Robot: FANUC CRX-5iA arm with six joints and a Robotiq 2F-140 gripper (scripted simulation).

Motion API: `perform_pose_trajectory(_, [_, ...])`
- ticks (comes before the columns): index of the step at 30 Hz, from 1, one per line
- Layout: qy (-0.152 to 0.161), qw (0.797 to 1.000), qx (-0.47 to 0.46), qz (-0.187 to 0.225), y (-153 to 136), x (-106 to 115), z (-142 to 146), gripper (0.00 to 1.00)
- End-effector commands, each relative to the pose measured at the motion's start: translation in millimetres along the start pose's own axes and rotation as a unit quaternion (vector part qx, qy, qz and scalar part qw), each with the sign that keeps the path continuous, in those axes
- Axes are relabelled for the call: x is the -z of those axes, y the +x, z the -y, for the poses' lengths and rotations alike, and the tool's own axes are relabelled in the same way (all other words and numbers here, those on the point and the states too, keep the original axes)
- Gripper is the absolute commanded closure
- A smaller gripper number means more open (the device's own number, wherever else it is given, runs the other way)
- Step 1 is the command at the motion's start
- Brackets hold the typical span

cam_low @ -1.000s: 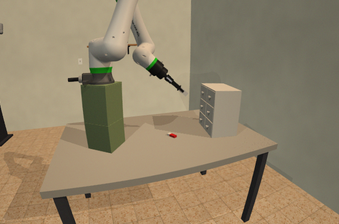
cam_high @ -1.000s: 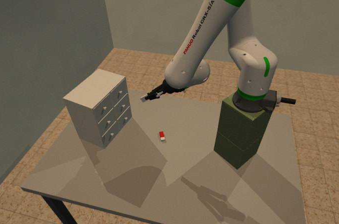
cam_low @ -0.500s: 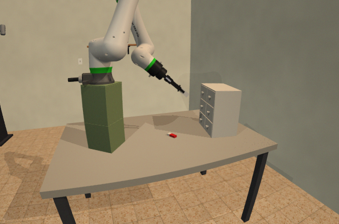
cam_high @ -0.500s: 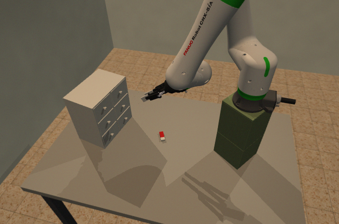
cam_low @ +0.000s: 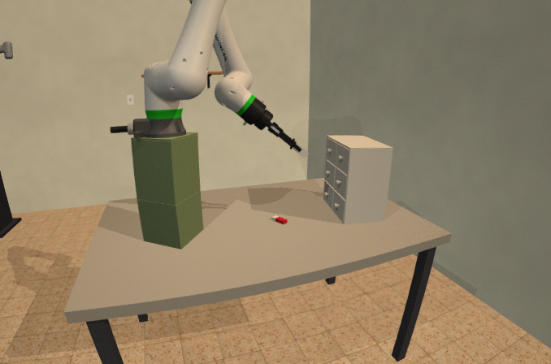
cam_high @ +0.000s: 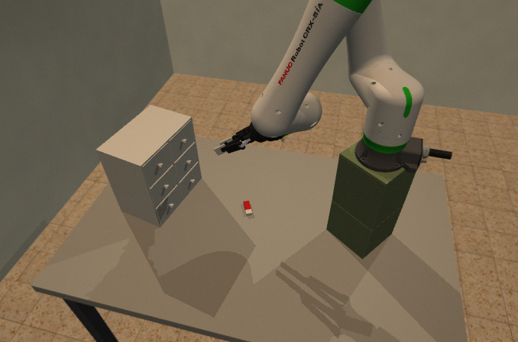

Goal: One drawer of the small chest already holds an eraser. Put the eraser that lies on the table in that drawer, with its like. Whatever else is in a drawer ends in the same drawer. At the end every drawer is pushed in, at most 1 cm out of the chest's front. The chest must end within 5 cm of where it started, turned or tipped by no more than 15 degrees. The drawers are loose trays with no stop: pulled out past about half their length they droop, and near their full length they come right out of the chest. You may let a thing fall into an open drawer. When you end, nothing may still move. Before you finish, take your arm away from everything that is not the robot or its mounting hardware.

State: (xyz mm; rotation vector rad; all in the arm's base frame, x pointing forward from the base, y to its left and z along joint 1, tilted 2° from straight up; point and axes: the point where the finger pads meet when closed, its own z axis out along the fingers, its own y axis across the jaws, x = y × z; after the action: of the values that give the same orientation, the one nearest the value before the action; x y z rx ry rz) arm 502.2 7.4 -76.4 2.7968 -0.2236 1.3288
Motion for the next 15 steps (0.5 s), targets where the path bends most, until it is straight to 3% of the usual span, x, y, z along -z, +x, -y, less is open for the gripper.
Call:
perform_pose_trajectory(1, [0.0, 1.0, 0.0, 0.0, 1, -1, 0, 0.8])
perform_pose_trajectory(15, [0.0, 1.0, 0.0, 0.0, 37, -63, 1, 0.8])
